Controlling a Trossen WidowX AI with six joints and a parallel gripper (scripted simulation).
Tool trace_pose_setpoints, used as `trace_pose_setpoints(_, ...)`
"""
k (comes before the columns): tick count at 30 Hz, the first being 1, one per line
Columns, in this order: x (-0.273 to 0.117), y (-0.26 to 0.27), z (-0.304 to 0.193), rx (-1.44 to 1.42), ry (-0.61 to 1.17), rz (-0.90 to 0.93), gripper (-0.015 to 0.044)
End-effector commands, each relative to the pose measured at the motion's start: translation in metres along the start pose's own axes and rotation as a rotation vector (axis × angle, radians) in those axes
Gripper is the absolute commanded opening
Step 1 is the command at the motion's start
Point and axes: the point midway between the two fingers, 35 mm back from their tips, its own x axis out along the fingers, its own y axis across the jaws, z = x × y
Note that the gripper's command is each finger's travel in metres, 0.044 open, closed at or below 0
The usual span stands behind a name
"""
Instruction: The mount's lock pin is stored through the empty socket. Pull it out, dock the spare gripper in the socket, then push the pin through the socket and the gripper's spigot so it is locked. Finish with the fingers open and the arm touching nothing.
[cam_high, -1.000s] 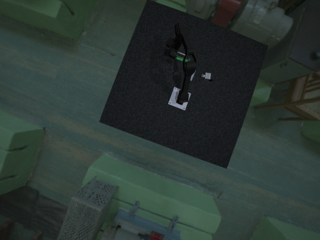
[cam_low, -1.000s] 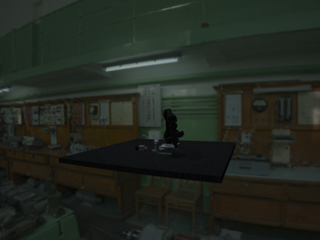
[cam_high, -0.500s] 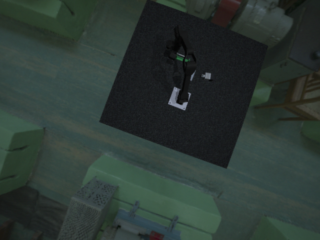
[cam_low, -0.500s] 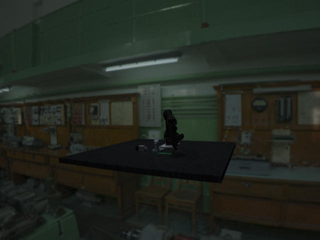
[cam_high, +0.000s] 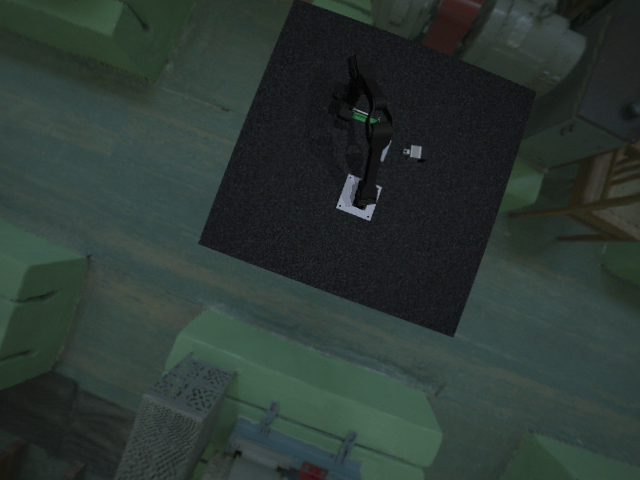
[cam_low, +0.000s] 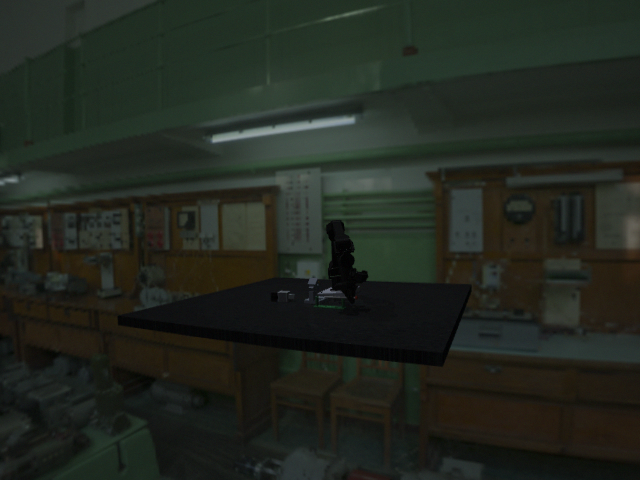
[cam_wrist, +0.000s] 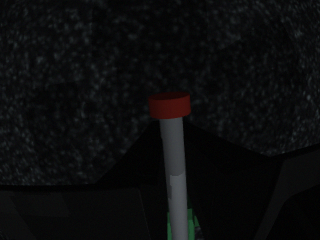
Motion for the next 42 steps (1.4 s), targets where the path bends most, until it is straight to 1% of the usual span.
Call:
trace_pose_setpoints(1,0.001,0.000,0.000,-0.004,0.000,0.000,0.0000)
trace_pose_setpoints(16,0.001,0.000,0.000,-0.004,0.000,0.000,0.0000)
trace_pose_setpoints(23,0.000,0.000,0.000,0.000,0.000,0.000,0.0184)
trace_pose_setpoints(24,0.000,0.000,0.000,0.000,0.000,0.000,0.0200)
trace_pose_setpoints(28,0.000,0.000,0.000,0.000,0.000,0.000,0.0200)
trace_pose_setpoints(42,-0.042,0.001,0.007,-0.005,0.000,0.003,0.0200)
